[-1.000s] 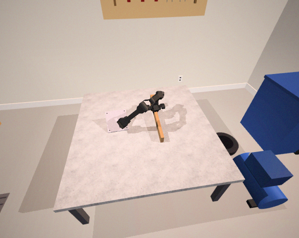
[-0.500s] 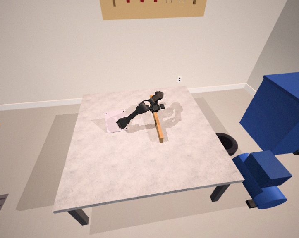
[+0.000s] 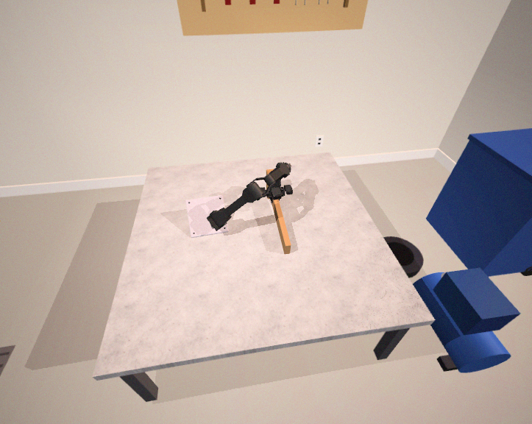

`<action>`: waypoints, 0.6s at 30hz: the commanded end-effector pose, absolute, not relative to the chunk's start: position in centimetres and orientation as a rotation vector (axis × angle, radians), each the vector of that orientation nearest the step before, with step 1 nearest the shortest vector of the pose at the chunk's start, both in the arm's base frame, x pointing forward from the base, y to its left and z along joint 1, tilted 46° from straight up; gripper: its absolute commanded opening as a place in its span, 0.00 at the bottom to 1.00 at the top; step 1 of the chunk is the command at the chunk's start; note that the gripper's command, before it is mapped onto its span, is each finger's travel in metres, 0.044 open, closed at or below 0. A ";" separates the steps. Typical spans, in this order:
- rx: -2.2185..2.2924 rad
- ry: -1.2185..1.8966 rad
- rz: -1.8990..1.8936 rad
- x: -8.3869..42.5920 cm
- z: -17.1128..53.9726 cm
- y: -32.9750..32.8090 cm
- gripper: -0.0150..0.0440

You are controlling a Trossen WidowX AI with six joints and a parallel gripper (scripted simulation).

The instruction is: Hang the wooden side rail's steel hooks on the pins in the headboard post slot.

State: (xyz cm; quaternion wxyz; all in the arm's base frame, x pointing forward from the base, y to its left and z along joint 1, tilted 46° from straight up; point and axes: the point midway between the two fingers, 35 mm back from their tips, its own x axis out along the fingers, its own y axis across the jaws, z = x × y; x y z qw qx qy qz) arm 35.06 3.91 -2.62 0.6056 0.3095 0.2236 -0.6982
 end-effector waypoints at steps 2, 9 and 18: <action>0.720 0.519 -1.606 35.1 -2.6 4.4 0.25; 0.720 0.519 -1.606 35.0 -2.7 4.4 0.25; 0.720 0.519 -1.606 35.1 -2.8 4.4 0.25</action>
